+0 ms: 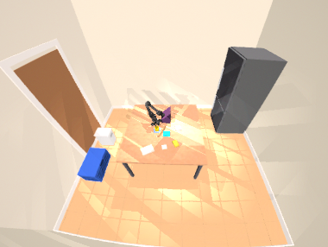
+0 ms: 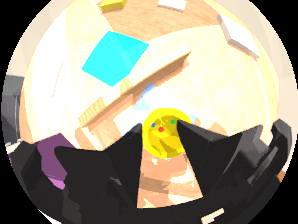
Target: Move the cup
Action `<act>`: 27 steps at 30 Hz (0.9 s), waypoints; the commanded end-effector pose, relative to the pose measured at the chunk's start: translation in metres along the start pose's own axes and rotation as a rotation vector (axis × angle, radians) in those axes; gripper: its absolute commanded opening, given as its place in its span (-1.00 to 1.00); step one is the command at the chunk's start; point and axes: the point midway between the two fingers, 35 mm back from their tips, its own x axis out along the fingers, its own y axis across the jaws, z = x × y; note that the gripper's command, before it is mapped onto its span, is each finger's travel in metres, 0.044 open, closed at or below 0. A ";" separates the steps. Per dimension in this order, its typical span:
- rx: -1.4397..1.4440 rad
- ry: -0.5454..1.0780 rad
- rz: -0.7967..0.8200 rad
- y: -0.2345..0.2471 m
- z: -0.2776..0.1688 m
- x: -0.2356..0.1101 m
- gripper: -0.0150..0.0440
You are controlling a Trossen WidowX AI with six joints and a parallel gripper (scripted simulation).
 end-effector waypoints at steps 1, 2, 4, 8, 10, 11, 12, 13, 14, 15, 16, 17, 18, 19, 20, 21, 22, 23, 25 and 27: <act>-0.463 0.296 0.017 0.013 -0.024 -0.003 0.07; -0.463 0.296 0.017 0.013 -0.024 -0.003 0.07; -0.463 0.296 0.017 0.016 -0.024 -0.002 0.07; -0.463 0.296 0.017 0.016 -0.024 -0.002 0.07; -0.463 0.296 0.017 0.016 -0.024 -0.001 0.07; -0.463 0.296 0.017 0.016 -0.024 -0.001 0.07; -0.463 0.296 0.017 0.016 -0.024 0.001 0.07; -0.463 0.295 0.017 0.016 -0.024 0.002 0.07; -0.463 0.295 0.018 0.016 -0.024 0.003 0.07; -0.463 0.295 0.018 0.016 -0.025 0.005 0.07; -0.463 0.295 0.018 0.016 -0.025 0.007 0.07; -0.463 0.294 0.018 0.016 -0.025 0.008 0.07; -0.463 0.294 0.018 0.016 -0.026 0.010 0.07; -0.463 0.294 0.018 0.015 -0.026 0.012 0.07; -0.463 0.294 0.018 0.015 -0.026 0.013 0.07; -0.463 0.294 0.018 0.015 -0.027 0.015 0.07; -0.463 0.294 0.018 0.015 -0.027 0.016 0.07; -0.463 0.294 0.018 0.015 -0.027 0.018 0.07; -0.463 0.293 0.018 0.015 -0.028 0.021 0.07; -0.463 0.293 0.018 0.015 -0.029 0.024 0.07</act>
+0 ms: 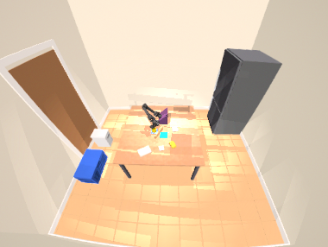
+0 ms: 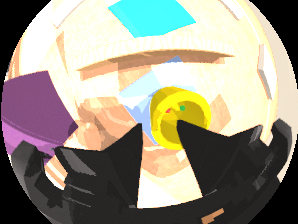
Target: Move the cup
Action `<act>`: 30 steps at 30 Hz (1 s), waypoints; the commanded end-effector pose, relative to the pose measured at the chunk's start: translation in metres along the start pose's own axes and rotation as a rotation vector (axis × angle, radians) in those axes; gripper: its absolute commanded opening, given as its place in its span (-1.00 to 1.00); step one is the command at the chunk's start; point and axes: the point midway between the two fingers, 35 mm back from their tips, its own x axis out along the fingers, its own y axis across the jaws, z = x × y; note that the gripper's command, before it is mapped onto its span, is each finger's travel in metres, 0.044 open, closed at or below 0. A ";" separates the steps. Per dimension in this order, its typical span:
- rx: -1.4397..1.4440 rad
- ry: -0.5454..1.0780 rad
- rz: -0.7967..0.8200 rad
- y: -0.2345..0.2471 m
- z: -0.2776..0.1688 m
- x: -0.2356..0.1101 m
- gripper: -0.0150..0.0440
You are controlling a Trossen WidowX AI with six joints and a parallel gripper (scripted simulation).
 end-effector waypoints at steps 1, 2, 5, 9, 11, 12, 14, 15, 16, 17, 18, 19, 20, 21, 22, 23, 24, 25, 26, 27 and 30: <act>-0.007 0.009 0.003 0.002 -0.001 0.007 0.07; -0.007 0.009 0.003 0.002 -0.001 0.009 0.07; -0.007 0.010 0.003 0.002 -0.001 0.014 0.07; -0.007 0.010 0.002 0.002 -0.002 0.020 0.07; -0.007 0.010 0.002 0.002 -0.002 0.024 0.07; -0.007 0.011 0.002 0.002 -0.002 0.025 0.07; -0.007 0.011 0.002 0.002 -0.002 0.028 0.07; -0.007 0.011 0.002 0.002 -0.002 0.030 0.07; -0.007 0.012 0.001 0.002 -0.003 0.031 0.07; -0.007 0.012 0.001 0.003 -0.003 0.033 0.07; -0.007 0.012 0.001 0.003 -0.003 0.035 0.07; -0.007 0.013 0.001 0.003 -0.003 0.036 0.07; -0.007 0.013 0.001 0.003 -0.003 0.038 0.07; -0.007 0.013 0.001 0.003 -0.004 0.039 0.07; -0.007 0.014 0.001 0.003 -0.004 0.041 0.07; -0.007 0.014 0.000 0.003 -0.004 0.042 0.07; -0.007 0.014 0.000 0.003 -0.004 0.043 0.07; -0.007 0.014 0.000 0.003 -0.004 0.043 0.07; -0.007 0.014 0.000 0.003 -0.004 0.043 0.07; -0.007 0.014 0.000 0.003 -0.004 0.043 0.07; 0.000 0.007 -0.001 0.002 -0.003 0.041 0.05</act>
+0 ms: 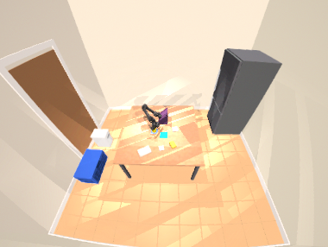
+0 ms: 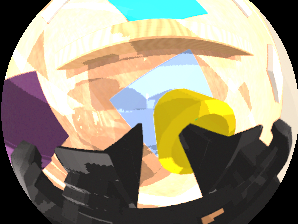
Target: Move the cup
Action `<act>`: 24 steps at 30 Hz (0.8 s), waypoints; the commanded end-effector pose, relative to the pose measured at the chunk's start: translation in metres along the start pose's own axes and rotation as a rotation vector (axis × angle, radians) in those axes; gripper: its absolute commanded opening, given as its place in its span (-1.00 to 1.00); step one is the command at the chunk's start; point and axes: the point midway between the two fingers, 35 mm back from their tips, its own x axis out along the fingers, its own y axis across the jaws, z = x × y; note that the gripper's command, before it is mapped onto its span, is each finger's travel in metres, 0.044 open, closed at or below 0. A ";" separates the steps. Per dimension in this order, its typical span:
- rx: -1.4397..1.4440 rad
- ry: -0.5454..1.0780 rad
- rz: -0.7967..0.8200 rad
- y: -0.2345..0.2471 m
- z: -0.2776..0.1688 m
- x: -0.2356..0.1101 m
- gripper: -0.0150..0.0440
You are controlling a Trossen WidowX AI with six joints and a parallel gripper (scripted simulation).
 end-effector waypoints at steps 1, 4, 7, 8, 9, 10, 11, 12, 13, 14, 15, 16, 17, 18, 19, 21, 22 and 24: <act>0.000 0.000 0.000 0.000 0.000 0.000 0.03; 0.000 0.000 0.000 0.000 0.000 0.000 -0.04; 0.000 0.000 0.000 0.000 0.000 0.000 -0.11; 0.000 0.000 0.000 0.000 0.000 0.000 -0.13; 0.000 0.000 0.000 0.000 0.000 0.000 -0.15; 0.000 0.000 0.000 0.000 0.000 0.000 -0.18; 0.000 0.000 0.000 0.000 0.000 0.000 -0.20; 0.000 0.000 0.000 0.000 0.000 0.000 -0.22; 0.000 0.000 0.000 0.000 0.000 0.000 -0.24; 0.000 0.000 0.000 0.000 0.000 0.000 -0.27; 0.000 0.000 0.000 0.000 0.000 0.000 -0.29; 0.000 0.000 0.000 0.000 0.000 0.000 -0.31; 0.000 0.000 0.000 0.000 0.000 0.000 -0.33; 0.000 0.000 0.000 0.000 0.000 0.000 -0.36; 0.000 0.000 0.000 0.000 0.000 0.000 -0.38; 0.000 0.000 0.000 0.000 0.000 0.000 -0.42; 0.000 0.000 0.000 0.000 0.000 0.000 -0.49; 0.000 -0.001 0.000 0.000 0.000 -0.002 -0.49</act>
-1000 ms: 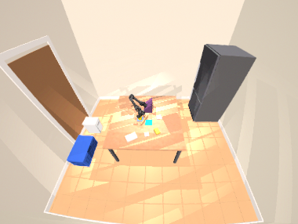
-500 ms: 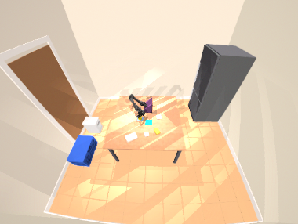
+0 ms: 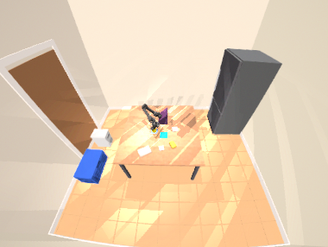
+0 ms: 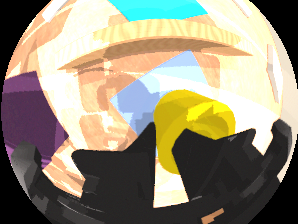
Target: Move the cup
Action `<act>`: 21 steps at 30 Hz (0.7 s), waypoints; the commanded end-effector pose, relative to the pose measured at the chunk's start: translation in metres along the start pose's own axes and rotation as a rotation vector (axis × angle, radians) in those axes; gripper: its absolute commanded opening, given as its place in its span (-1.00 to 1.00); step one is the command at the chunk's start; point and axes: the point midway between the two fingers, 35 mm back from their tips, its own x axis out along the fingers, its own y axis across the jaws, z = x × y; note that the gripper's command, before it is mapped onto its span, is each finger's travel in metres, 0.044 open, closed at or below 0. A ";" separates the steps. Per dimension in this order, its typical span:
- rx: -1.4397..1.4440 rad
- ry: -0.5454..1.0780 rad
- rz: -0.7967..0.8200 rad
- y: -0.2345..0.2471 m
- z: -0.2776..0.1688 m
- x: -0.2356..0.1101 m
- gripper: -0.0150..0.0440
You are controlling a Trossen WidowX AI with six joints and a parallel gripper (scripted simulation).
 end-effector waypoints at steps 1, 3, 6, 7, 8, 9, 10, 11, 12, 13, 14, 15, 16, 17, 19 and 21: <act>0.001 -0.001 0.000 0.000 0.000 -0.003 -0.49; 0.001 -0.002 0.001 -0.001 0.001 -0.007 -0.49; 0.000 -0.003 0.002 -0.001 0.002 -0.017 -0.49; 0.000 -0.003 0.002 -0.001 0.002 -0.020 -0.49; -0.001 -0.003 0.003 -0.001 0.003 -0.023 -0.49; -0.001 -0.003 0.003 -0.001 0.003 -0.027 -0.49; -0.002 -0.003 0.003 -0.001 0.003 -0.030 -0.49; -0.002 -0.003 0.004 -0.001 0.003 -0.033 -0.49; -0.002 -0.003 0.004 -0.001 0.004 -0.036 -0.49; -0.002 -0.003 0.004 -0.001 0.004 -0.040 -0.49; -0.003 -0.002 0.004 -0.001 0.004 -0.043 -0.49; -0.003 -0.002 0.004 -0.001 0.004 -0.046 -0.49; -0.003 -0.001 0.004 0.000 0.004 -0.050 -0.49; -0.004 -0.001 0.004 0.000 0.004 -0.053 -0.49; -0.004 0.001 0.004 0.000 0.004 -0.059 -0.49; -0.005 0.002 0.004 0.001 0.004 -0.065 -0.49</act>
